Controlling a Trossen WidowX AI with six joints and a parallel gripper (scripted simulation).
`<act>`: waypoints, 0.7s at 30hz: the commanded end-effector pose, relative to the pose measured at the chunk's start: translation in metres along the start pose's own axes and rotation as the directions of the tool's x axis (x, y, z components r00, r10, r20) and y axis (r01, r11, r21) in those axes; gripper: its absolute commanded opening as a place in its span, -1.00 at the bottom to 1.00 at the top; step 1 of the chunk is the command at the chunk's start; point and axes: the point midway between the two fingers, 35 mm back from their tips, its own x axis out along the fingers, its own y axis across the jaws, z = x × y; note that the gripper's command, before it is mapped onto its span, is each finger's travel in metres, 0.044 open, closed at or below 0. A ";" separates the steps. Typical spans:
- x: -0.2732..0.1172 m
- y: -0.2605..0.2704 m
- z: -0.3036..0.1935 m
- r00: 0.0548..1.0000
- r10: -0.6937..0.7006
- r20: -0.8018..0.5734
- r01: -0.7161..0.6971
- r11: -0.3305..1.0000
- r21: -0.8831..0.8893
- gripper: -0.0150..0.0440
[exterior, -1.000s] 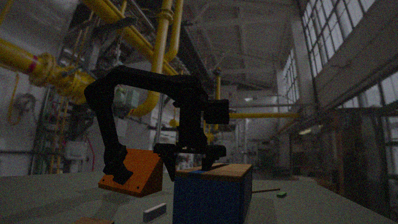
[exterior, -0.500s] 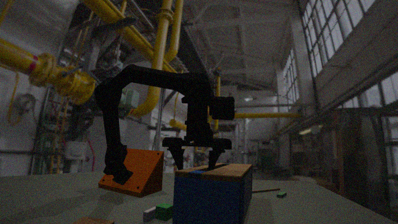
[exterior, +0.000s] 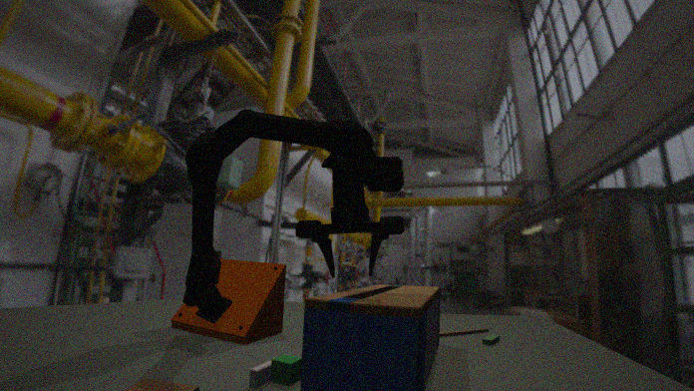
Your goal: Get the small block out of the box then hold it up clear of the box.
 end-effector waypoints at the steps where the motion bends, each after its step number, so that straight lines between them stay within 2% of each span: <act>1: -0.007 0.015 -0.028 0.996 -0.090 -0.014 0.080 0.944 -0.320 0.47; 6: -0.012 0.035 -0.058 0.982 -0.182 -0.042 0.113 0.757 -0.643 0.47; 11: -0.015 0.059 -0.084 0.961 -0.263 -0.086 0.054 0.483 -0.874 0.47; 17: -0.015 0.076 -0.099 0.943 -0.309 -0.123 -0.034 0.278 -0.960 0.47; 21: -0.015 0.076 -0.100 0.942 -0.311 -0.125 -0.041 0.264 -0.964 0.47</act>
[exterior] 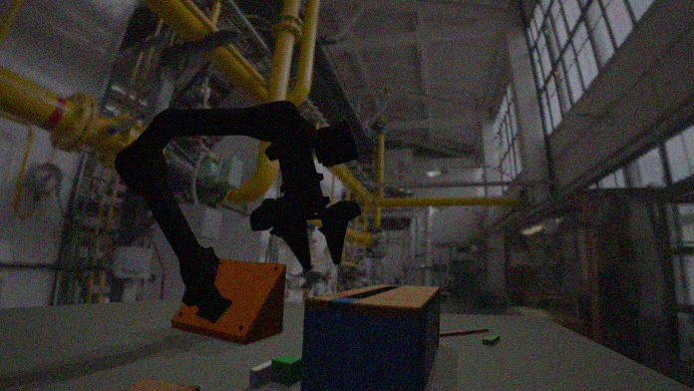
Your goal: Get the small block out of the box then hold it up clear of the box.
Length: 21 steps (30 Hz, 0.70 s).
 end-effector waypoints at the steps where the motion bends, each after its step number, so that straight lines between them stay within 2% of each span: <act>1: -0.002 0.040 0.008 0.994 0.007 -0.105 -0.051 0.906 -0.419 0.47; 14: -0.002 0.040 0.008 0.994 0.007 -0.105 -0.051 0.906 -0.419 0.47; 16: -0.006 0.029 0.007 0.991 -0.032 -0.129 -0.022 0.918 -0.395 0.47; 18: -0.016 0.005 0.007 0.976 -0.121 -0.181 0.060 0.948 -0.314 0.47; 21: -0.010 0.007 0.008 0.978 -0.113 -0.175 0.107 0.993 -0.044 0.47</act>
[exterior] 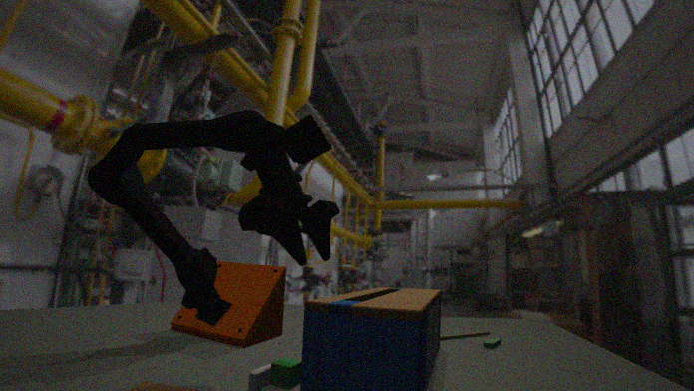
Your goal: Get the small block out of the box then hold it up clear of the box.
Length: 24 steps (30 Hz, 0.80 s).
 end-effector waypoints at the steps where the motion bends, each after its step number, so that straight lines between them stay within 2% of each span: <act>1: 0.004 -0.006 0.002 1.000 -0.018 -0.013 0.021 0.957 0.288 0.47; 3: 0.007 -0.004 0.003 1.000 -0.014 -0.007 0.016 0.888 0.460 0.47; 6: 0.014 -0.001 0.006 1.000 -0.007 0.002 0.003 0.704 0.711 0.47; 9: 0.020 0.002 0.009 1.000 0.001 0.013 -0.012 0.449 0.894 0.47; 12: 0.026 0.005 0.012 1.000 0.008 0.023 -0.024 0.150 0.988 0.47; 16: 0.034 0.009 0.017 0.999 0.017 0.037 -0.032 -0.233 0.972 0.47; 24: 0.044 0.014 0.023 0.998 0.029 0.054 -0.022 -0.656 0.754 0.47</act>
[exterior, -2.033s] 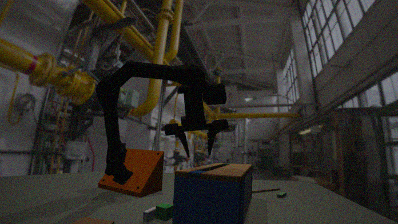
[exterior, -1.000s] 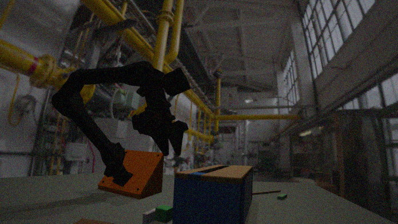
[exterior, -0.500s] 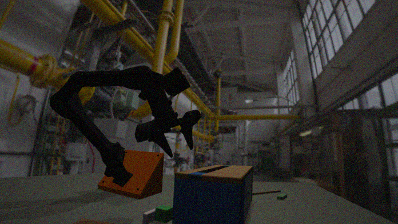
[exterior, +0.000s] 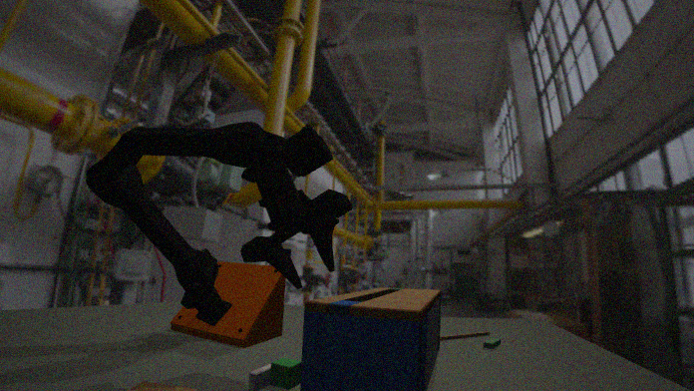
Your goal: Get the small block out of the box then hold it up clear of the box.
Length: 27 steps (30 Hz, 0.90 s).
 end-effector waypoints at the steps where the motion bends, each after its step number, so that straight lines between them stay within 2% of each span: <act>1: 0.022 0.017 -0.003 0.999 0.044 -0.005 -0.023 0.622 0.783 0.47; 8: 0.030 0.023 -0.007 0.998 0.064 -0.009 -0.007 0.248 0.969 0.47; 14: 0.039 0.031 -0.012 0.996 0.084 -0.008 0.019 -0.123 0.992 0.47; 20: 0.047 0.038 -0.016 0.995 0.101 -0.007 0.054 -0.475 0.878 0.47; 27: 0.054 0.044 -0.020 0.994 0.113 -0.006 0.094 -0.793 0.602 0.47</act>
